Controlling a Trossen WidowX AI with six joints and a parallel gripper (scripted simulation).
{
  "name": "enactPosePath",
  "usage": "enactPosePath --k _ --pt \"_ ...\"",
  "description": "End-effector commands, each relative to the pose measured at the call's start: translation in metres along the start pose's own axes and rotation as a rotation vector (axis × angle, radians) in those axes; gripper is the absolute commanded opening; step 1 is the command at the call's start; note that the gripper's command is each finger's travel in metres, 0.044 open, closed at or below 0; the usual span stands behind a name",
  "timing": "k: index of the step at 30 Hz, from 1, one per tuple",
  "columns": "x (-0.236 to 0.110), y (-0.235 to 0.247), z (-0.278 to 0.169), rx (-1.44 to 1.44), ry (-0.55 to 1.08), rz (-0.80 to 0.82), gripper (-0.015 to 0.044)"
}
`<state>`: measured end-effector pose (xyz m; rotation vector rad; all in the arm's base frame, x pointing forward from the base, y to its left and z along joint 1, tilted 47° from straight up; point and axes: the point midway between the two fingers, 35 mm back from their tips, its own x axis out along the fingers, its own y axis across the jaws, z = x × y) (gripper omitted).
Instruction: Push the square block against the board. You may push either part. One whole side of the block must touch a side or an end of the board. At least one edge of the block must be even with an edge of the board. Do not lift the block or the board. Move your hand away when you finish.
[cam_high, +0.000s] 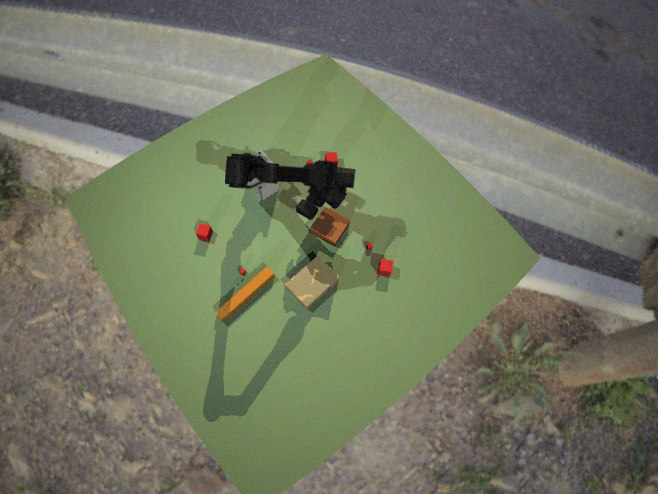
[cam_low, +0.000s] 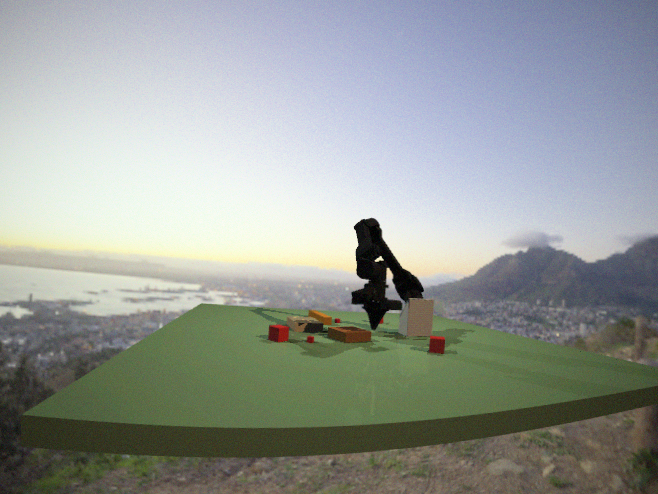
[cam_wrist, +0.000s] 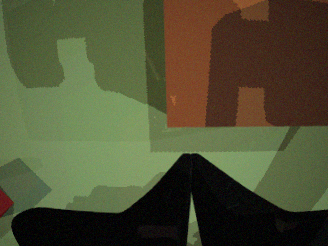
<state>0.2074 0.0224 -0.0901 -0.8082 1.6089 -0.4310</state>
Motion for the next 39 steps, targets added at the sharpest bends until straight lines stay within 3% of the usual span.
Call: enactPosePath --k 1,39 --pt "0.026 -0.002 -0.009 -0.013 0.023 -0.015 0.0" --pt "0.025 -0.001 0.046 -0.011 0.021 -0.014 0.0"
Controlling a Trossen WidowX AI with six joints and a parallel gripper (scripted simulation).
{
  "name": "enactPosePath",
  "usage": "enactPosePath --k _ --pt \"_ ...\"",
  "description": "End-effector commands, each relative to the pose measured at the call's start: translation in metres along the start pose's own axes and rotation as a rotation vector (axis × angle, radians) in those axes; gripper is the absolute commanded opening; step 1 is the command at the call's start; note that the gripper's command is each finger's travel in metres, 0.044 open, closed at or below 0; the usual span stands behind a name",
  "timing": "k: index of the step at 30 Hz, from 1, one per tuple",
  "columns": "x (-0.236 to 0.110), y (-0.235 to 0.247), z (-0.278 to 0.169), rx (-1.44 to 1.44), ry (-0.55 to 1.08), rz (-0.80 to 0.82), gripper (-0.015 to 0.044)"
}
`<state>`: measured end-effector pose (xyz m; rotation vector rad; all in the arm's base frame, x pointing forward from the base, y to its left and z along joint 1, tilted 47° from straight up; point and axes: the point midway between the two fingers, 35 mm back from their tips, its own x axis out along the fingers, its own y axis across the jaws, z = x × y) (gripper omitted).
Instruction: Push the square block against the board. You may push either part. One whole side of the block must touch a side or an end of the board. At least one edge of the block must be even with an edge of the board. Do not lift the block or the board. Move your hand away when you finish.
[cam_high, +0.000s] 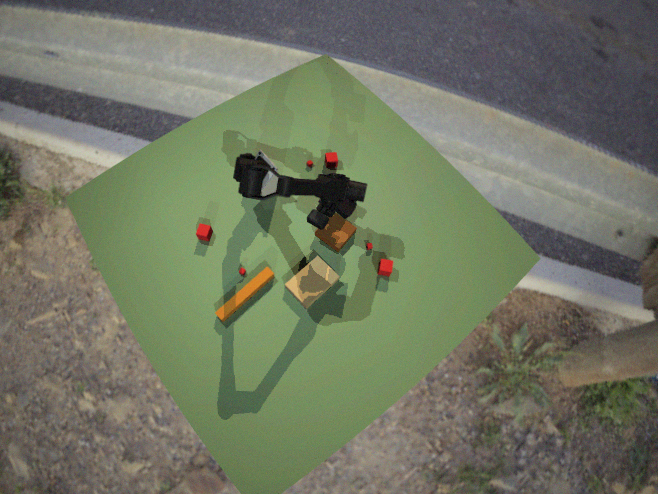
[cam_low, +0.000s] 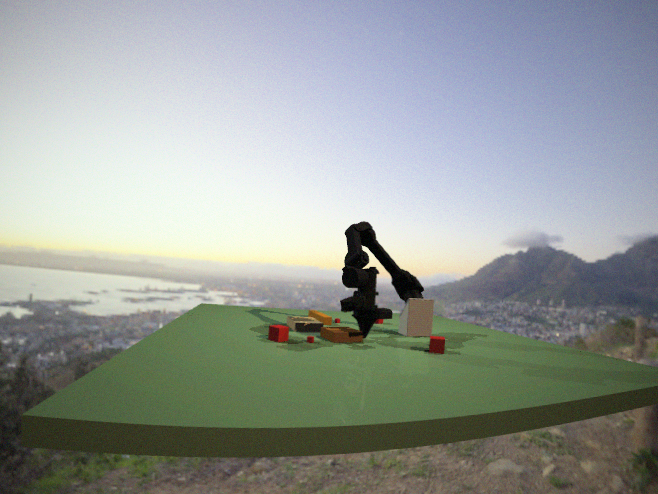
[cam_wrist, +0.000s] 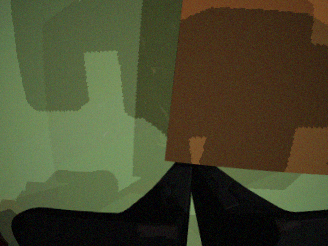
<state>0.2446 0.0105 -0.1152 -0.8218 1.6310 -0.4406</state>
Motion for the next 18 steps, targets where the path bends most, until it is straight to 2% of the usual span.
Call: enactPosePath --k 1,10,18 --pt "0.0 -0.001 0.009 -0.001 -0.003 -0.004 0.0" --pt "0.0 -0.002 0.024 0.0 -0.004 -0.004 0.0" --pt "0.0 -0.002 0.015 -0.001 -0.003 -0.004 0.0"
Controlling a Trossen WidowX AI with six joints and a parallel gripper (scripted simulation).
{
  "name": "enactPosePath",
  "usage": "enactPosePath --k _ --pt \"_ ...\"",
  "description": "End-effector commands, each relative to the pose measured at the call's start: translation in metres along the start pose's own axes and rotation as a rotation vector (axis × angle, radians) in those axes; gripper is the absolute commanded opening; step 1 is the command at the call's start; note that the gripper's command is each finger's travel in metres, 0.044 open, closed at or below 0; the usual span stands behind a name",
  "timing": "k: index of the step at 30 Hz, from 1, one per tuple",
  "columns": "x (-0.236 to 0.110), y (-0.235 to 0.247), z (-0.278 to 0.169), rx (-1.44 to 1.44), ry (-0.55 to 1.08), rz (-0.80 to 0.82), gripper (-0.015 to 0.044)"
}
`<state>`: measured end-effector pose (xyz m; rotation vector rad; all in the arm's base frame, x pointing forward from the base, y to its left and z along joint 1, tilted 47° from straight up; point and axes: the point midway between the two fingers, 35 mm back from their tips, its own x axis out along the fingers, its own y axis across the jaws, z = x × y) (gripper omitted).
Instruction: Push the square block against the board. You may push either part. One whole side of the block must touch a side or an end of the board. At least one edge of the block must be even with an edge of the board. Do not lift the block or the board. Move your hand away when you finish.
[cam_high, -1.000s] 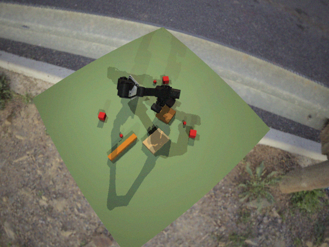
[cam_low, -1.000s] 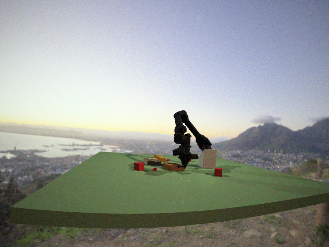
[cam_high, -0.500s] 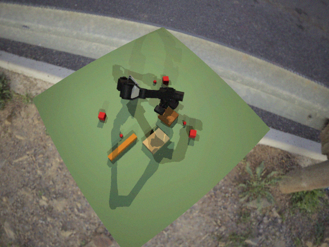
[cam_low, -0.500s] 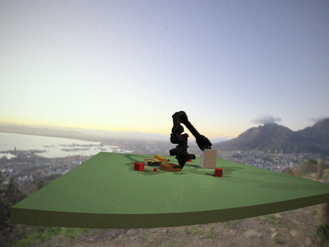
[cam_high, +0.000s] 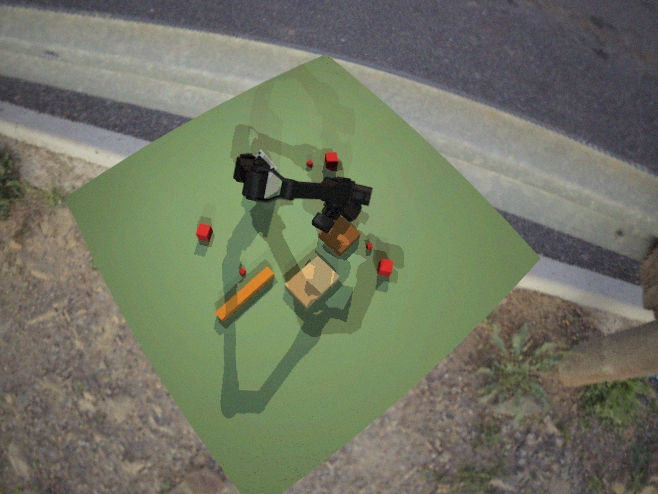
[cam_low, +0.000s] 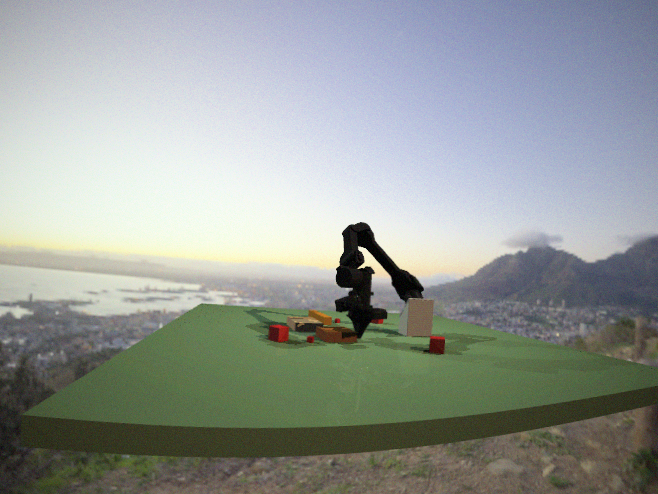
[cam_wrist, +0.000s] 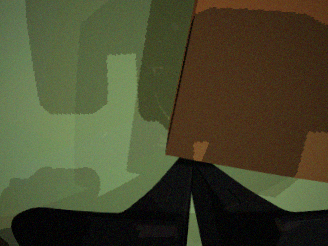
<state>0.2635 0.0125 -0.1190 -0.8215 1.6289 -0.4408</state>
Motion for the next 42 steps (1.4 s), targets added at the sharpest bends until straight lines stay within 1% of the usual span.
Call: enactPosePath --k 1,27,28,29,31,32,39,42 --pt "0.0 0.0 -0.006 -0.002 -0.001 -0.004 0.0" --pt "0.002 0.0 -0.047 -0.003 0.0 -0.004 0.0" --pt "0.0 0.0 -0.042 -0.008 0.003 -0.009 0.0" --pt "-0.009 0.001 -0.041 -0.008 0.002 -0.007 0.0" --pt "-0.041 0.001 -0.041 -0.005 0.0 -0.003 0.0" --pt "-0.051 0.001 -0.042 -0.003 0.0 -0.002 0.0" --pt "-0.054 0.001 -0.041 -0.003 0.0 -0.002 0.0" --pt "-0.053 0.004 -0.021 -0.002 -0.001 -0.002 0.0"
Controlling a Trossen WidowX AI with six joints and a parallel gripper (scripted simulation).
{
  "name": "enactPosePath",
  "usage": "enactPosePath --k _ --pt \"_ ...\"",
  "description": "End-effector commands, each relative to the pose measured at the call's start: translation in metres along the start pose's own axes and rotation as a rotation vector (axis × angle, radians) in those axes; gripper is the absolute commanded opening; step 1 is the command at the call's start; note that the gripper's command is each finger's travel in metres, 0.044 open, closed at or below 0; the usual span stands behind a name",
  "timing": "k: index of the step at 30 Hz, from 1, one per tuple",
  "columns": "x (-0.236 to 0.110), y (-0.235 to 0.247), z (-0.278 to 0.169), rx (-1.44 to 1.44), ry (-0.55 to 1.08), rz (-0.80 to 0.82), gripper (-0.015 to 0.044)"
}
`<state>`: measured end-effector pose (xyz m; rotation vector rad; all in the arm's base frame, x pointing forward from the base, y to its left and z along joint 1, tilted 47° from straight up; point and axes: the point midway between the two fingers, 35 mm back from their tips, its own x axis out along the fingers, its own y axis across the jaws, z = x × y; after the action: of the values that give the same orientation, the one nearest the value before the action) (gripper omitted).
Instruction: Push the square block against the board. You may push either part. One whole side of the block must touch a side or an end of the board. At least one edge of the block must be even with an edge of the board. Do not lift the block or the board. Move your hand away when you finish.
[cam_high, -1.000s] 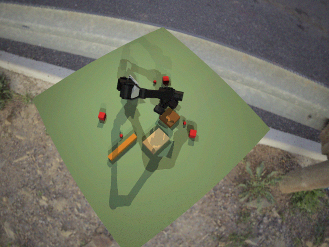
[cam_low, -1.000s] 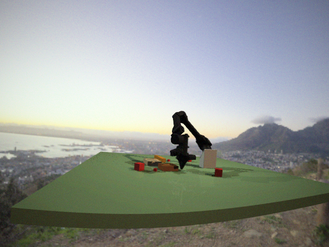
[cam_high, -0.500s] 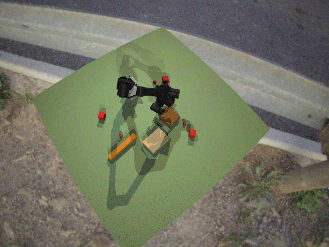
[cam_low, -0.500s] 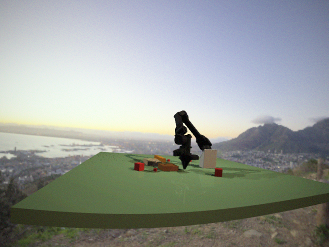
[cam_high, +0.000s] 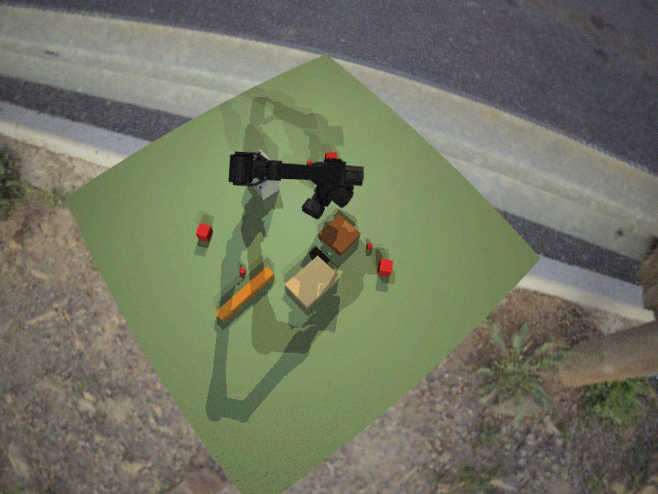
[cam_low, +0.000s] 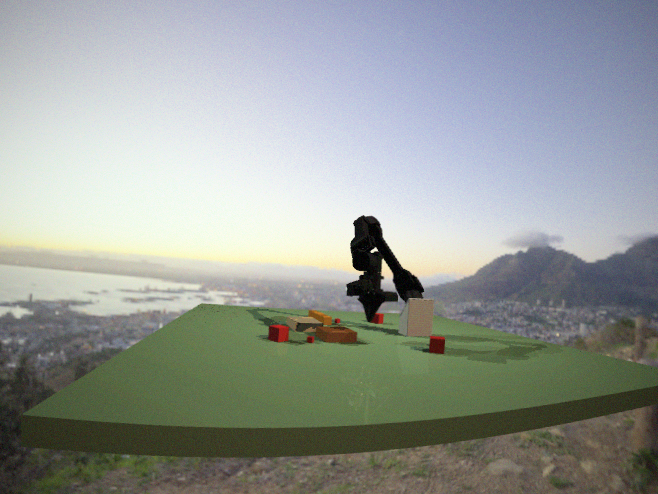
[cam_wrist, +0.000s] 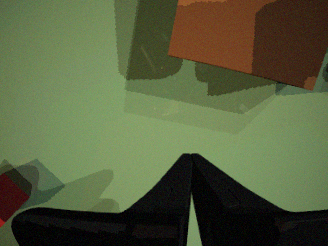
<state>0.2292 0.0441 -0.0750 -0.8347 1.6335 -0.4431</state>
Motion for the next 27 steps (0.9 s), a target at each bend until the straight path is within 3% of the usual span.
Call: enactPosePath --k 1,6,12,27 --pt "-0.001 0.004 0.022 0.006 -0.006 0.006 0.0" --pt "0.005 0.004 0.024 0.029 -0.006 0.007 0.0" --pt "0.052 0.004 0.024 0.206 -0.005 0.005 0.0" --pt "0.052 0.002 0.036 0.212 -0.006 0.005 0.0"
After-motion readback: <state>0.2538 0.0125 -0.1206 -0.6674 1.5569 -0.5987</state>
